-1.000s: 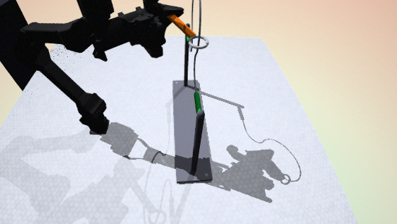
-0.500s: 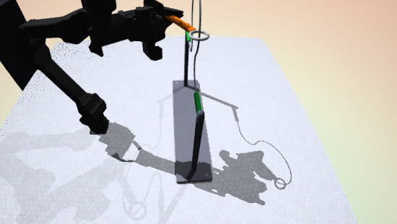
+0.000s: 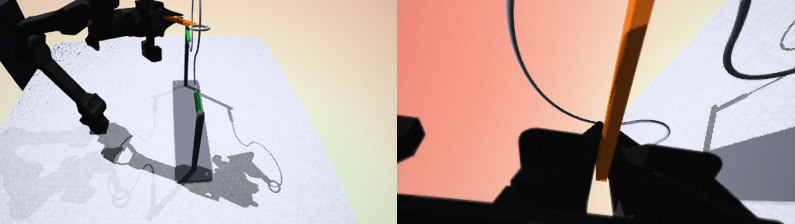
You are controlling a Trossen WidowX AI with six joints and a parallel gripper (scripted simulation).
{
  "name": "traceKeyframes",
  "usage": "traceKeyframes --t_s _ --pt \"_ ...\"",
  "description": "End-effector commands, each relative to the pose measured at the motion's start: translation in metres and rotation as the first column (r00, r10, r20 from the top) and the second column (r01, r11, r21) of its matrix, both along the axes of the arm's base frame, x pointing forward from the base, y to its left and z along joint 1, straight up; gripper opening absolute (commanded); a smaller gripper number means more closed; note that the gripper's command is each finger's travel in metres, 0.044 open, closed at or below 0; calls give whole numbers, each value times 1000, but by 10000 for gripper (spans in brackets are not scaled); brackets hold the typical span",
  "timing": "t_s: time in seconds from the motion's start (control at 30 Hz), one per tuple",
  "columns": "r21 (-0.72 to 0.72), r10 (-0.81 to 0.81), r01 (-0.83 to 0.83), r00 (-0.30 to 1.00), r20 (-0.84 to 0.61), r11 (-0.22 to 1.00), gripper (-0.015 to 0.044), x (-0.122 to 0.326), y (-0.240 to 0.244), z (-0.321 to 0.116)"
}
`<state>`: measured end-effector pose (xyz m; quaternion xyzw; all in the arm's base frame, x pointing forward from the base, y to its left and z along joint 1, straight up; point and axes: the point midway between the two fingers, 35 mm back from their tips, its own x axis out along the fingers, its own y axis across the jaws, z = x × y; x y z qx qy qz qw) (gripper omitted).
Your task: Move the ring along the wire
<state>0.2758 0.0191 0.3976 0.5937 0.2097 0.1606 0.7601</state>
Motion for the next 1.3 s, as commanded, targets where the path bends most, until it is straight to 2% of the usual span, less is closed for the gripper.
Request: traceKeyframes --t_s 0.0,0.67,1.27 --pt "-61 -4 4 1000 0 998 -150 1 -1 -1" --pt "-313 -13 10 1000 -6 950 -150 1 -3 -7" --pt "-531 -26 17 1000 -9 847 -150 1 -7 -11"
